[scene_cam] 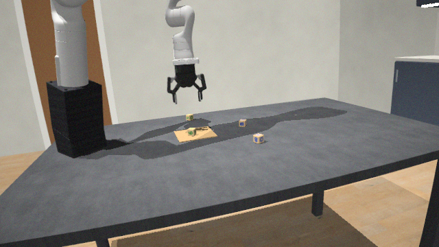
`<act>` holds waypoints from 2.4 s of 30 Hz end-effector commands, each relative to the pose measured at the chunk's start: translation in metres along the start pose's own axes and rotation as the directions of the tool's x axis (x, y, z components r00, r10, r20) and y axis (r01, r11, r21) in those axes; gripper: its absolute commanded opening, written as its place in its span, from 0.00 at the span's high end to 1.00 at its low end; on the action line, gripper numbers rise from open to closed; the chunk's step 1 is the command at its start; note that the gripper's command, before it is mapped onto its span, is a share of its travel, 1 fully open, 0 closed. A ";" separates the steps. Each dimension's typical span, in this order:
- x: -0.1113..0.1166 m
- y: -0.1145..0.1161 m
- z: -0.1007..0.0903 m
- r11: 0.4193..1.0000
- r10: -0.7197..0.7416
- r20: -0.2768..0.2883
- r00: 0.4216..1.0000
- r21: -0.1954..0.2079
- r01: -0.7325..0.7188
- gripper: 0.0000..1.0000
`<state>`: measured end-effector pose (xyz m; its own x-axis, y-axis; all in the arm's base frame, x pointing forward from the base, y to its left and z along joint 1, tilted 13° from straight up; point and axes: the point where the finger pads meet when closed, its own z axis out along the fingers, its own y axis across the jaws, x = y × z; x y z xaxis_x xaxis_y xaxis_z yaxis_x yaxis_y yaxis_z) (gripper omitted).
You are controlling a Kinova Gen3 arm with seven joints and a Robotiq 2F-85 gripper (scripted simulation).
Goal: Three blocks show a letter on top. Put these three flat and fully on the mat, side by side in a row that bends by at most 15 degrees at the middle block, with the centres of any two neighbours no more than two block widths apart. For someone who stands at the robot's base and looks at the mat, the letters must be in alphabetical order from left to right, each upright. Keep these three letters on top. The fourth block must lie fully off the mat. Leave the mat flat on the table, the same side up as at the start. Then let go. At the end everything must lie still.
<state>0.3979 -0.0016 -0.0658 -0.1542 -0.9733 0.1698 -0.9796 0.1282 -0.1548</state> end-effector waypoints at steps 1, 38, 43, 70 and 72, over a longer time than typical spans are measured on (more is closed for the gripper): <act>0.000 0.000 0.000 1.000 0.000 0.001 1.000 0.001 0.000 0.00; 0.004 -0.017 0.005 1.000 -0.014 -0.004 1.000 0.006 0.014 0.00; 0.016 -0.051 0.014 0.999 -0.034 -0.012 0.999 0.012 0.034 0.00; 0.159 -0.200 0.005 1.000 -0.001 0.000 1.000 0.002 0.001 0.00; 0.161 -0.201 0.004 1.000 0.000 0.001 1.000 0.002 0.000 0.00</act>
<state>0.5700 -0.1752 -0.0140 -0.1381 -0.9757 0.1700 -0.9821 0.1128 -0.1506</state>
